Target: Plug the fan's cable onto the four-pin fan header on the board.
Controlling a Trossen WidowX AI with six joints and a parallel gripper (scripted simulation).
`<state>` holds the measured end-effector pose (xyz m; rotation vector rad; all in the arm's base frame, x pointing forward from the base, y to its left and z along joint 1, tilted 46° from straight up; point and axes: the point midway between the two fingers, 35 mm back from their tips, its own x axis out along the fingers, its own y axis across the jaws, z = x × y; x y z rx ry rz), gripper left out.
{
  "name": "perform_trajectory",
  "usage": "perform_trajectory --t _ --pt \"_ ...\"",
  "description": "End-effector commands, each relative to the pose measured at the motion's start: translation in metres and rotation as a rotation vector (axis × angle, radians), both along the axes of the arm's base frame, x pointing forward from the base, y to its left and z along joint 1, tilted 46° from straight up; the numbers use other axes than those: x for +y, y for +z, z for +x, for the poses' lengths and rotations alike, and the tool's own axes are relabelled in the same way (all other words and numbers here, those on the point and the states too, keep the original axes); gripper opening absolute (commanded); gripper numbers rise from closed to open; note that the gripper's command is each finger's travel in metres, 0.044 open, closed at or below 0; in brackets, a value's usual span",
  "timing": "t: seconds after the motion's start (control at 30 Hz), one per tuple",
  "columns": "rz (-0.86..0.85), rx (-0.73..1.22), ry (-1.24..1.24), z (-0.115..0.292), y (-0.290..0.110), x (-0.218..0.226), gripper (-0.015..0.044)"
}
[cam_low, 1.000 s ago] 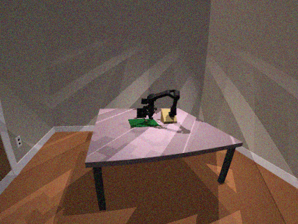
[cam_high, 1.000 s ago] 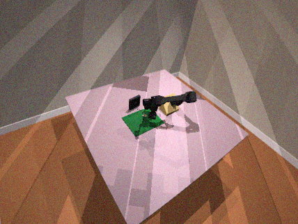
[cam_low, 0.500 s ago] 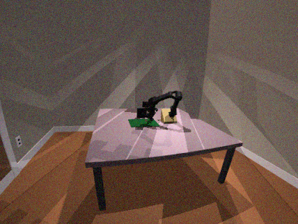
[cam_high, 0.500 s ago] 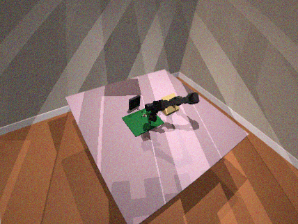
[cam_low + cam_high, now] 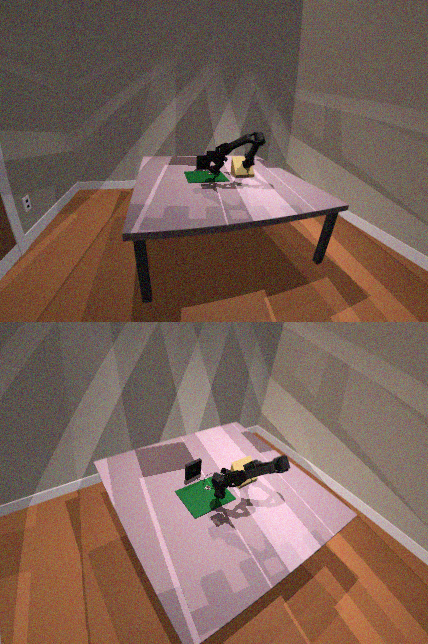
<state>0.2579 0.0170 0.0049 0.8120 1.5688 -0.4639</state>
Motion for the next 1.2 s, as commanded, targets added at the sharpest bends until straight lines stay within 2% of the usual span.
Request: perform_trajectory --t 0.0,1.17 --pt "-0.05 -0.014 -0.011 -0.0014 -0.0024 -0.0001 0.0" --pt "-0.414 -0.327 -0.179 0.0026 0.0014 0.0058 0.0"
